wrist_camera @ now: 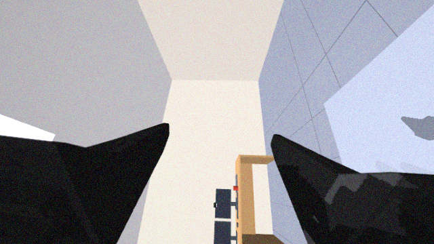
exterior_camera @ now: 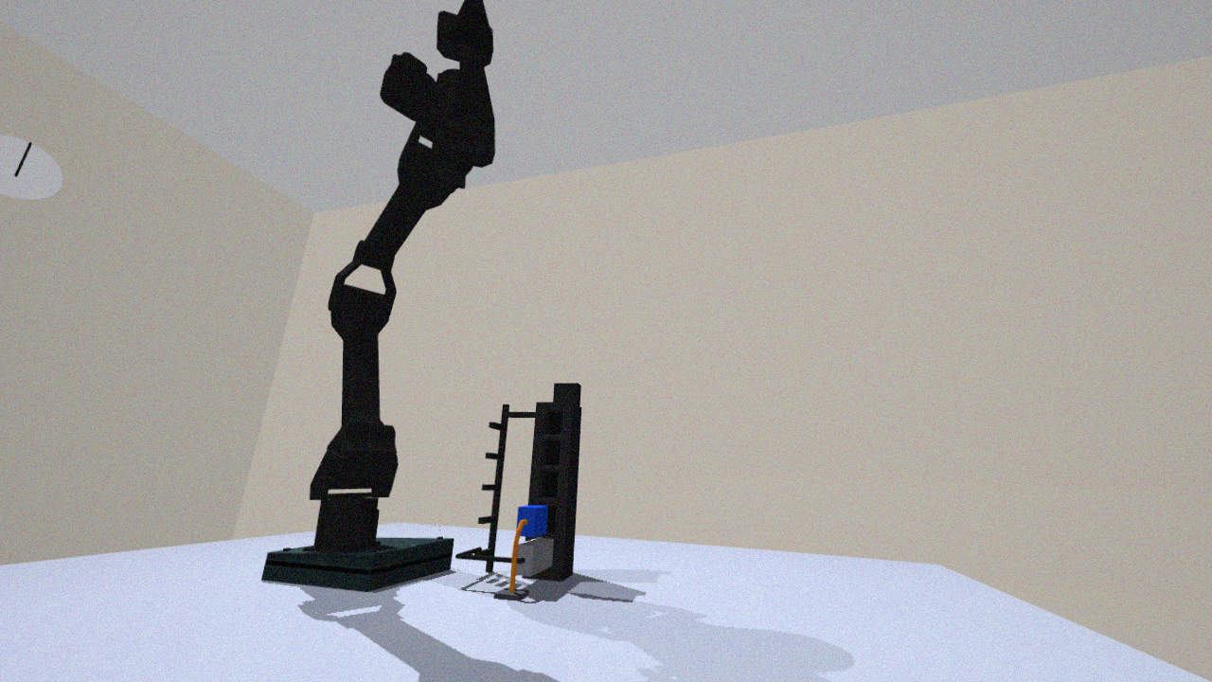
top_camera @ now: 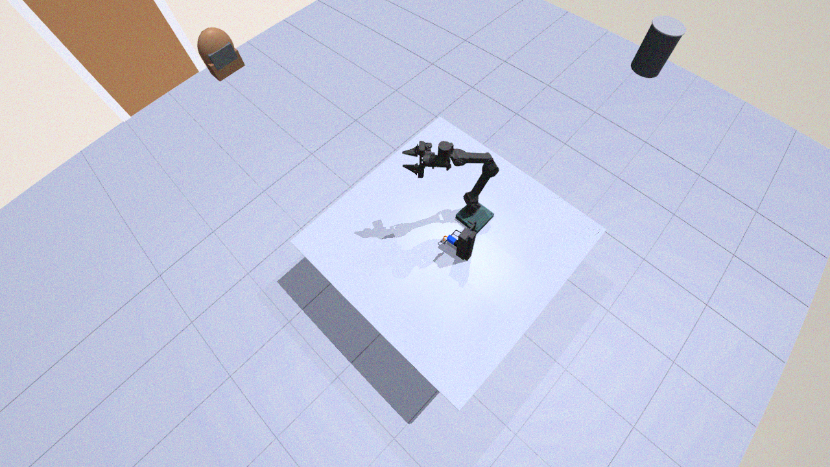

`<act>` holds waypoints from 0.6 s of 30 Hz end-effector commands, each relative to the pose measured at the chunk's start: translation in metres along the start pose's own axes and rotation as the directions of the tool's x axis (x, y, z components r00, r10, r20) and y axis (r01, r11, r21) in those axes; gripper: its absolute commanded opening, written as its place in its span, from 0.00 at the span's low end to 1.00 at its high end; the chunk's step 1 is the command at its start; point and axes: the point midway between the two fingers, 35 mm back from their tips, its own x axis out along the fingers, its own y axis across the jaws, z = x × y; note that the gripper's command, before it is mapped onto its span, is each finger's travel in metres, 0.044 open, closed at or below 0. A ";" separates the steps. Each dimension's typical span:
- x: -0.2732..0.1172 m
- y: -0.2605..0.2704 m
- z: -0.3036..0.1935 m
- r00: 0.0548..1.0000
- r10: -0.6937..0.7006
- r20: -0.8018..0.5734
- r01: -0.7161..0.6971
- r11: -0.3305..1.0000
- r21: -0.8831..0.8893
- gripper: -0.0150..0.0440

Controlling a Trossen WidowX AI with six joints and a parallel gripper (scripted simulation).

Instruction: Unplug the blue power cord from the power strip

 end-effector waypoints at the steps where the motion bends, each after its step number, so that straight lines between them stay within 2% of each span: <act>1: 0.001 -0.002 -0.001 1.000 -0.007 -0.004 0.007 1.000 -0.004 0.89; 5: 0.011 -0.053 -0.028 0.984 -0.159 -0.078 0.153 0.985 -0.082 0.71; 9: 0.012 -0.116 -0.057 0.928 -0.342 -0.149 0.312 0.931 -0.191 0.53; 13: 0.002 -0.180 -0.083 0.831 -0.521 -0.197 0.450 0.836 -0.313 0.53; 18: -0.027 -0.256 -0.105 0.661 -0.720 -0.213 0.577 0.669 -0.469 0.53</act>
